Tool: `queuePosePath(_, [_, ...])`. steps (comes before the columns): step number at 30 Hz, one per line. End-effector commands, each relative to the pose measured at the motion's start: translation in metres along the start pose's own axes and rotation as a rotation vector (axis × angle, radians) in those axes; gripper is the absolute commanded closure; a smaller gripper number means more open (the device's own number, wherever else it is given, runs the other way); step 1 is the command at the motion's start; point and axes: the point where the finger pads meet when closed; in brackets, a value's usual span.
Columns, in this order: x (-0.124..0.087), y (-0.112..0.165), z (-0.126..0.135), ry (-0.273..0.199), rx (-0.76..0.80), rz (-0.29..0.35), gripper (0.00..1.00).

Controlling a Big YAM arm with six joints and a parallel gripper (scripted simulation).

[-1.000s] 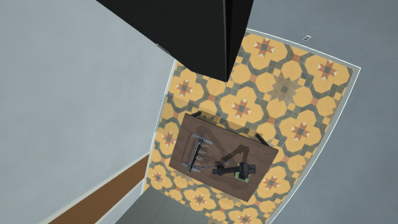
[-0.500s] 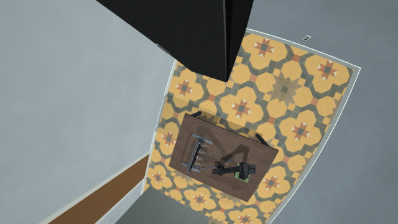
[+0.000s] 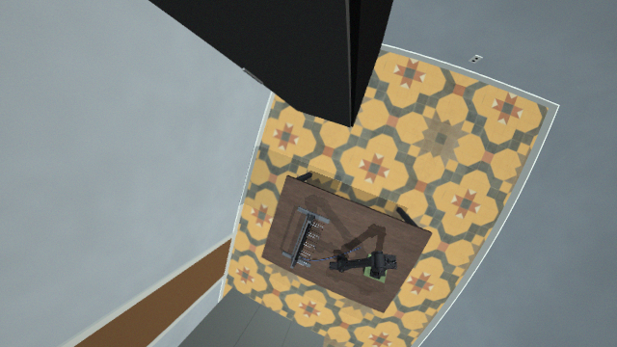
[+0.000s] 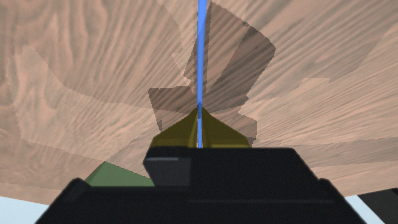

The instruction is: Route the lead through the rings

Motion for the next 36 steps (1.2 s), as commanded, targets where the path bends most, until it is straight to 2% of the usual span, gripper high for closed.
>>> queuePosePath(1, [0.001,-0.001,-0.001,0.002,-0.002,-0.003,1.00])
queuePosePath(8, [-0.002,-0.002,-0.002,0.004,-0.003,-0.005,1.00])
queuePosePath(18, [-0.021,-0.017,-0.009,0.016,0.022,-0.044,1.00])
queuePosePath(36, [-0.040,-0.018,-0.010,0.014,0.024,-0.048,1.00])
Point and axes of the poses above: the point where the finger pads meet when closed, its own x axis out along the fingers, its own z axis across the jaws, y = z × x, and after that the axes turned 10 degrees about x, right-handed
